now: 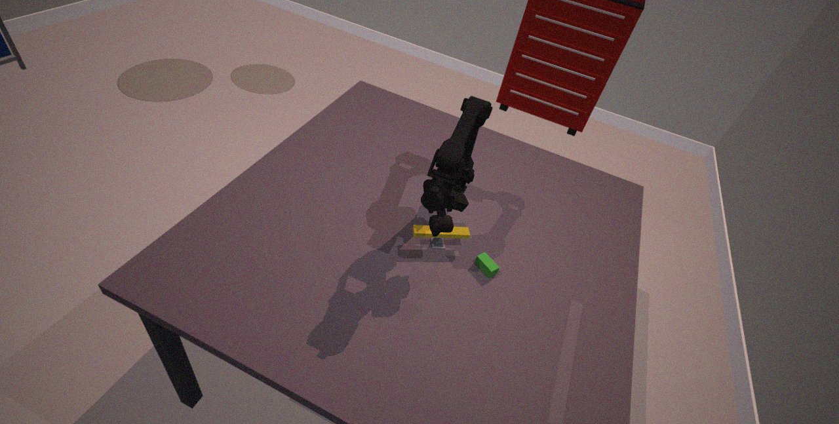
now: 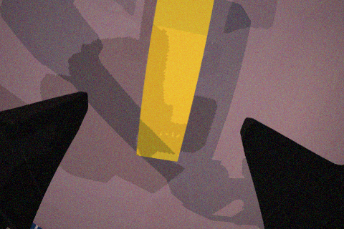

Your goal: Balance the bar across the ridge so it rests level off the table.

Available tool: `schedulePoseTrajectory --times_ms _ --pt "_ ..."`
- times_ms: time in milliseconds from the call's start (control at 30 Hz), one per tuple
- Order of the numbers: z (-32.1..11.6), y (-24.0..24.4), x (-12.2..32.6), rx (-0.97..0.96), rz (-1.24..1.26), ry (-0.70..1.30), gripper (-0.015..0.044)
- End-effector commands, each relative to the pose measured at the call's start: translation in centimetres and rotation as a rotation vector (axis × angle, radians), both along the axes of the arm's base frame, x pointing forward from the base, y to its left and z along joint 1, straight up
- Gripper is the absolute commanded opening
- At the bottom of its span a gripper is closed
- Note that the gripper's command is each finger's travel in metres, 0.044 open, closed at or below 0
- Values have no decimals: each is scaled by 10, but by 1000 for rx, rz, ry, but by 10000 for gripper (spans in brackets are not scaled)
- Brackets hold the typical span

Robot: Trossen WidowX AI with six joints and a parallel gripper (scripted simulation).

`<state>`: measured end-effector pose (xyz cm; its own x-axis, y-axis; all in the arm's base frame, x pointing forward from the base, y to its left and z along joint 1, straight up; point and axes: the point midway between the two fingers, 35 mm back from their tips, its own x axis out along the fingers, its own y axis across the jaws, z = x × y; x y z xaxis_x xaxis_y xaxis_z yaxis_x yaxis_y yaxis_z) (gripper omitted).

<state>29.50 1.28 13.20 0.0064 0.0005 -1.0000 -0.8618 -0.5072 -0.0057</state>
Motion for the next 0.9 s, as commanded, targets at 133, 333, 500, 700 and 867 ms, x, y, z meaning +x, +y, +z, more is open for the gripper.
schedulePoseTrajectory --times_ms 133,333,500,700,867 --pt "63 0 -3 1 -1 -21 440" --pt "63 0 -3 1 -1 -21 440" --pt "63 0 -3 1 -1 -21 440" --pt "63 0 -3 1 -1 -21 440" --pt "63 0 -3 1 -1 -21 440"
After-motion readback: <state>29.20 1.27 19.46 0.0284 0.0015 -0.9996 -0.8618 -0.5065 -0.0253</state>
